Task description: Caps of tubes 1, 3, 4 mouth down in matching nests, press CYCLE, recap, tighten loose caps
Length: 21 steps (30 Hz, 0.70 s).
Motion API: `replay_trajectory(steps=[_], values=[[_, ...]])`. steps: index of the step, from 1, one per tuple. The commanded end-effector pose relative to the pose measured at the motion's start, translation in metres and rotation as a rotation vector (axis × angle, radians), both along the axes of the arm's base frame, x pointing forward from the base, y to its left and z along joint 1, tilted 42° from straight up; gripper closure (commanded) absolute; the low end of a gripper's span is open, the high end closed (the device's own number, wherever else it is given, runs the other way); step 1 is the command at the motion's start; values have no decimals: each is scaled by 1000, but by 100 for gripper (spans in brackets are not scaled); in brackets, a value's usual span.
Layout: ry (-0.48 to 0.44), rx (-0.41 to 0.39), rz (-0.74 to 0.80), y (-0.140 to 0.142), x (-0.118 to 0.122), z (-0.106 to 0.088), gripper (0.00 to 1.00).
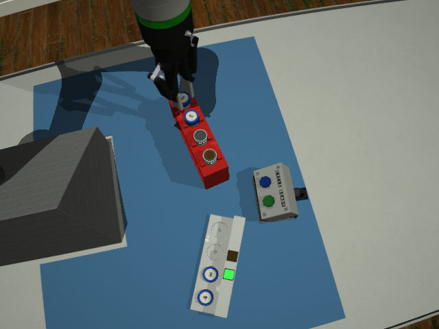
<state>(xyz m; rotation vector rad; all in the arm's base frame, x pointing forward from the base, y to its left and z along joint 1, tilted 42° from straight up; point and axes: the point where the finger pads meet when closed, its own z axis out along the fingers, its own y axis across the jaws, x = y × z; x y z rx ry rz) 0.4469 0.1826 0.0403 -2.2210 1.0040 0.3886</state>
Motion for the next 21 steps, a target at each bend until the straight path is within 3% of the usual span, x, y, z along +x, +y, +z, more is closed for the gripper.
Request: replay_trajectory(steps=[1, 4, 6, 21], values=[[0, 0, 0, 0, 0, 0, 100], [101, 0, -111, 0, 0, 0, 100], [101, 0, -111, 0, 0, 0, 100], [574, 1, -627, 0, 0, 0, 100]])
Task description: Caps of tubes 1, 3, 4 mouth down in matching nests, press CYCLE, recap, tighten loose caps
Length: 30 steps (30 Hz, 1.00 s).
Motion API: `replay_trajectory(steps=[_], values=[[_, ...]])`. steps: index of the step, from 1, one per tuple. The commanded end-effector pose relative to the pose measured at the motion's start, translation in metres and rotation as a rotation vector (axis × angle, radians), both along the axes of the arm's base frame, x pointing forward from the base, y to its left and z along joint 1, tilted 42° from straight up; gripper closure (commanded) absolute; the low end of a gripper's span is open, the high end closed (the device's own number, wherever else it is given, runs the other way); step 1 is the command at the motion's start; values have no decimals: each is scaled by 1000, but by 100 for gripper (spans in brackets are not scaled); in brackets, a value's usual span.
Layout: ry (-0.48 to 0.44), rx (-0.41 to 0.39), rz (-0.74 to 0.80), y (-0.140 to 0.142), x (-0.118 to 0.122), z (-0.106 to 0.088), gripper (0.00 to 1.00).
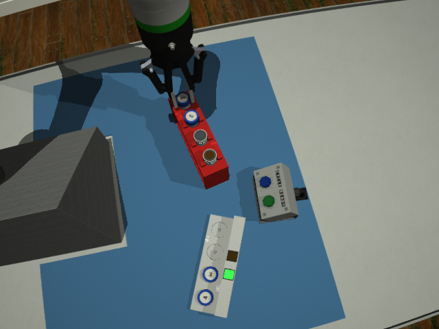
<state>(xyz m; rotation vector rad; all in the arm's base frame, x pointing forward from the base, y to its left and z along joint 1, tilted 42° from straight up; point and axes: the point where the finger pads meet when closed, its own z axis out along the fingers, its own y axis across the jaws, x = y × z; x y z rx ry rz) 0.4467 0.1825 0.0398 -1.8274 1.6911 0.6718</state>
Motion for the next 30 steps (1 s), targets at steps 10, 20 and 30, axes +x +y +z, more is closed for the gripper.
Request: replay_trajectory(steps=[10, 20, 30], values=[[284, -22, -291, 0, 0, 0, 100], [284, -22, -291, 0, 0, 0, 65], [174, -24, -174, 0, 0, 0, 65]])
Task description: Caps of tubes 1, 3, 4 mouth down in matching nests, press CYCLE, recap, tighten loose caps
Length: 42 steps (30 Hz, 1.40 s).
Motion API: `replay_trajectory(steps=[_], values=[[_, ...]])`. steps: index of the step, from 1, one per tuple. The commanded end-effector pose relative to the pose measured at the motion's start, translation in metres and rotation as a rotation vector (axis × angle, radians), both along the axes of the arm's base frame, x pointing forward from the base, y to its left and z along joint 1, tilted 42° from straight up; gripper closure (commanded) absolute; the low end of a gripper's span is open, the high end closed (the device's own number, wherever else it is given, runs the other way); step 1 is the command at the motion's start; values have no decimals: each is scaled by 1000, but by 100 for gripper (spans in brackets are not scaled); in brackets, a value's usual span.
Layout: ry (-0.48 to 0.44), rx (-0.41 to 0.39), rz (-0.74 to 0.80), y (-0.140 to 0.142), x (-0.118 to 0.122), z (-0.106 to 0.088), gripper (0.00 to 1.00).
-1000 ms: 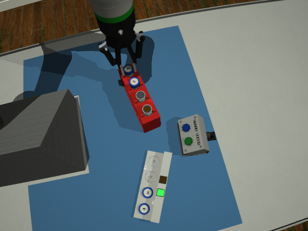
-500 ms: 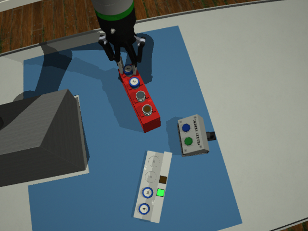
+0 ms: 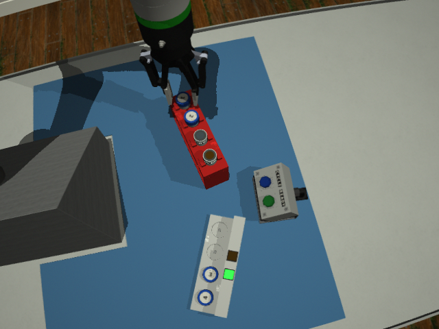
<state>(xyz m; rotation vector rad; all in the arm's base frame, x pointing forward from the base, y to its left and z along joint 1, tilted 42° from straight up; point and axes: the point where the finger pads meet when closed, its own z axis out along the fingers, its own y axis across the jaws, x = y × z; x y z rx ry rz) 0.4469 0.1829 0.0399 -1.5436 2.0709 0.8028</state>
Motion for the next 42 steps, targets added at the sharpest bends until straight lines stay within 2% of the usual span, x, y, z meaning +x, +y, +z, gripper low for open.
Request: replay_trajectory(steps=[1, 4, 6, 21, 23, 26, 32, 33, 42], values=[[-111, 1, 121, 0, 0, 0, 65], [-192, 0, 209, 0, 0, 0, 65], [-192, 0, 209, 0, 0, 0, 65], [-597, 0, 652, 0, 0, 0, 65], [-597, 0, 652, 0, 0, 0, 65], [-678, 0, 741, 0, 0, 0, 65], [-683, -1, 746, 0, 0, 0, 65], [-683, -1, 746, 0, 0, 0, 100], [-683, -1, 746, 0, 0, 0, 100]])
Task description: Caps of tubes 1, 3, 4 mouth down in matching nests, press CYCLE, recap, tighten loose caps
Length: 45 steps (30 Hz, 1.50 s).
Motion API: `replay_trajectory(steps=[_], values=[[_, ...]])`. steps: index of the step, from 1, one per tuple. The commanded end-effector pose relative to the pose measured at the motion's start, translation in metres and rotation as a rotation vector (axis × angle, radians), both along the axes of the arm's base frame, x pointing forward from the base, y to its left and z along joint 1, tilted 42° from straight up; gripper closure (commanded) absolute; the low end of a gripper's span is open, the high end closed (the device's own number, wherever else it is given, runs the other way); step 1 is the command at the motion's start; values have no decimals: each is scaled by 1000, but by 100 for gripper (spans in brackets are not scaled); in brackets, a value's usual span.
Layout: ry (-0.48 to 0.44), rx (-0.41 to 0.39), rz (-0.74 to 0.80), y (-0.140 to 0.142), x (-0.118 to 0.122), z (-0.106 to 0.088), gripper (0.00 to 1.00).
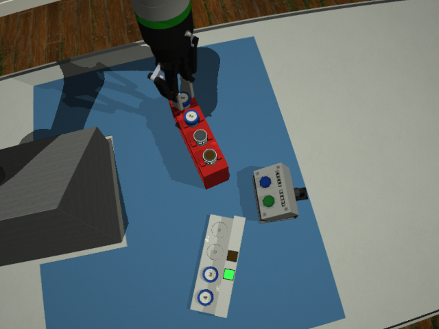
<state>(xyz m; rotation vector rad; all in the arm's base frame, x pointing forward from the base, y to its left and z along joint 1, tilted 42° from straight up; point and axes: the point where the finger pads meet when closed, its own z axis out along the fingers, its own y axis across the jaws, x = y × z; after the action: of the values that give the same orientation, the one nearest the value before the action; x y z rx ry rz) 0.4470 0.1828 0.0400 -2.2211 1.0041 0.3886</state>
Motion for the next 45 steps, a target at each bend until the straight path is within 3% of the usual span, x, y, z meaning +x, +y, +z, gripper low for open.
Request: replay_trajectory(steps=[1, 5, 13, 15, 29, 36, 37, 45], values=[[0, 0, 0, 0, 0, 0, 100], [0, 0, 0, 0, 0, 0, 100], [270, 0, -295, 0, 0, 0, 100], [270, 0, -295, 0, 0, 0, 100], [707, 1, -773, 0, 0, -1, 100], [707, 1, -773, 0, 0, -1, 100], [707, 1, -773, 0, 0, -1, 65], [707, 1, -773, 0, 0, -1, 65]])
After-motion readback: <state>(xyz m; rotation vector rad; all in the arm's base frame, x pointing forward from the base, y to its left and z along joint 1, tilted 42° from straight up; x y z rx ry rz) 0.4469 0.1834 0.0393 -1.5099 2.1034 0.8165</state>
